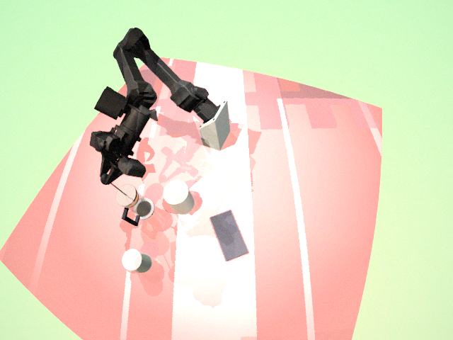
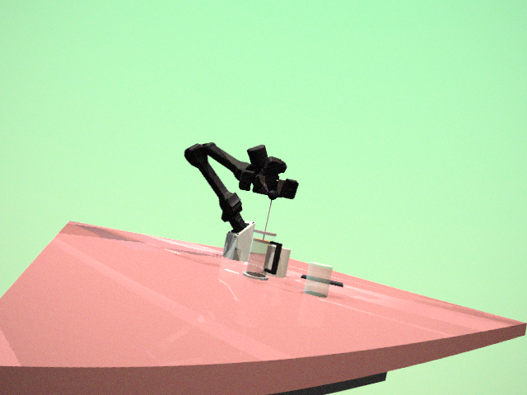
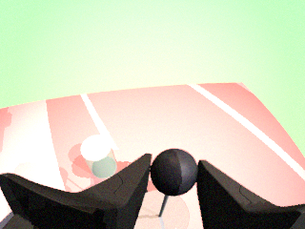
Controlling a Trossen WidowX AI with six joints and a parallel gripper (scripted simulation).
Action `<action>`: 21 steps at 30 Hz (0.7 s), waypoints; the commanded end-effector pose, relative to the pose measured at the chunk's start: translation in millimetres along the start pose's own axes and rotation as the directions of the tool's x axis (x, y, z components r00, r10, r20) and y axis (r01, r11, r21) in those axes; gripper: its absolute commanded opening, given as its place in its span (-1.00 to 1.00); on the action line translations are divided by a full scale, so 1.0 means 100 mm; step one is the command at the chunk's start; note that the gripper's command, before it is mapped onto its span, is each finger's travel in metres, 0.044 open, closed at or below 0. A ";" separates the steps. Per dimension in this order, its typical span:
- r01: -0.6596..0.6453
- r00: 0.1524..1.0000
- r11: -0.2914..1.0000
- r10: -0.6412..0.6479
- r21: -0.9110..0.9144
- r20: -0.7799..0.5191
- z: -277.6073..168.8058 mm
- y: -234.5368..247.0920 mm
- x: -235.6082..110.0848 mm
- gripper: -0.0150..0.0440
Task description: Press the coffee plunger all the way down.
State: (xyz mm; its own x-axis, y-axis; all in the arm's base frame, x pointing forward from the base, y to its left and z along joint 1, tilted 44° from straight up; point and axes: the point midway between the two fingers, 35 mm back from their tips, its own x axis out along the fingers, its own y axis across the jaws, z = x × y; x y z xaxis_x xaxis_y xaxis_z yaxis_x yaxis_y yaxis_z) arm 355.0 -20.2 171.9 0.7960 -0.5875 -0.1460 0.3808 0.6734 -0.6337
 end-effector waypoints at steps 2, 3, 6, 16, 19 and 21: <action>0.004 0.999 0.999 -0.005 -0.035 -0.043 -0.23 0.01 0.08 -0.09; 0.004 0.999 0.999 -0.005 -0.035 -0.043 -0.25 0.02 0.09 -0.09; 0.004 0.999 0.999 -0.005 -0.035 -0.043 -0.29 0.02 0.12 -0.09; 0.004 0.999 0.999 -0.006 -0.035 -0.042 -0.42 0.02 0.22 -0.09; 0.004 0.999 0.999 -0.006 -0.035 -0.042 -0.46 0.02 0.25 -0.09; 0.005 0.999 0.999 -0.006 -0.036 -0.041 -0.48 0.02 0.27 -0.09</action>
State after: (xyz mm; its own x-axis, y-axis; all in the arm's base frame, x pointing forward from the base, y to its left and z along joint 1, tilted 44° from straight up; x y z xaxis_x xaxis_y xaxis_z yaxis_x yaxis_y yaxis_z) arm 364.6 -37.1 156.3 0.8169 -0.5639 -0.1213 0.3833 0.6879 -0.6164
